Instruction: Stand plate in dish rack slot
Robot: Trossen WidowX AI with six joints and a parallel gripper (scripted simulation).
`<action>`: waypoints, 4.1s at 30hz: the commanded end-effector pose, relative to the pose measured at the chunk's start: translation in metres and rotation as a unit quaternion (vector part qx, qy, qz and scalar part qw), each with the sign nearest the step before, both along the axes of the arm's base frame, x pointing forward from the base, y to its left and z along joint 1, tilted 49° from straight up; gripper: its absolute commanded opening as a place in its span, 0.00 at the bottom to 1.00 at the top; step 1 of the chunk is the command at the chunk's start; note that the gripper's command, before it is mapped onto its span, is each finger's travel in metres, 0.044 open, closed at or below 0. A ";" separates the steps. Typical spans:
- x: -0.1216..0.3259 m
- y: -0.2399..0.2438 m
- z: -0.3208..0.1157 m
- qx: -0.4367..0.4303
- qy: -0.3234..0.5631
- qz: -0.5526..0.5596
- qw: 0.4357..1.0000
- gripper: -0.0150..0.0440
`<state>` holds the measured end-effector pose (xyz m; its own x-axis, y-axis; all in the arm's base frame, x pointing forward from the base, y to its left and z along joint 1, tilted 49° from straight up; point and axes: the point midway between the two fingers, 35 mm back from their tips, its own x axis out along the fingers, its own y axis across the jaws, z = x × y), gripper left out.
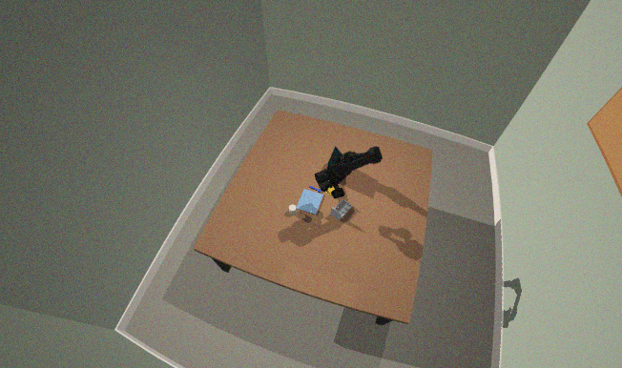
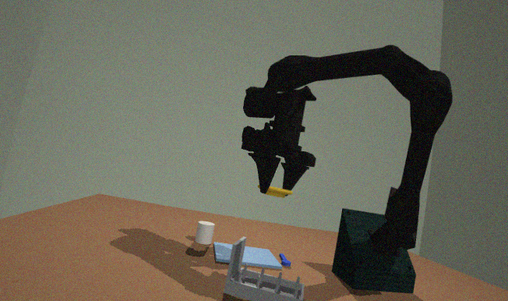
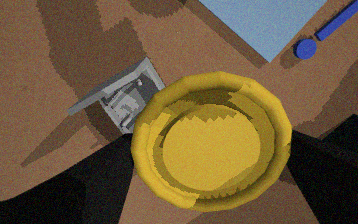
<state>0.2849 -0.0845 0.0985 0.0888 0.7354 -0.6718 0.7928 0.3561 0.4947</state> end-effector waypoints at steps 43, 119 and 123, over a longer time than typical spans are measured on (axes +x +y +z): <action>-0.089 0.101 0.049 -0.007 0.376 -0.322 0.869 0.25; -0.065 0.132 -0.018 -0.524 -0.257 -0.239 0.776 0.25; -0.064 0.138 -0.013 -0.517 -0.295 -0.250 0.764 0.25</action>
<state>0.2209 0.0499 0.0812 0.6469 -0.3872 -0.6569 0.7441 0.5089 0.4328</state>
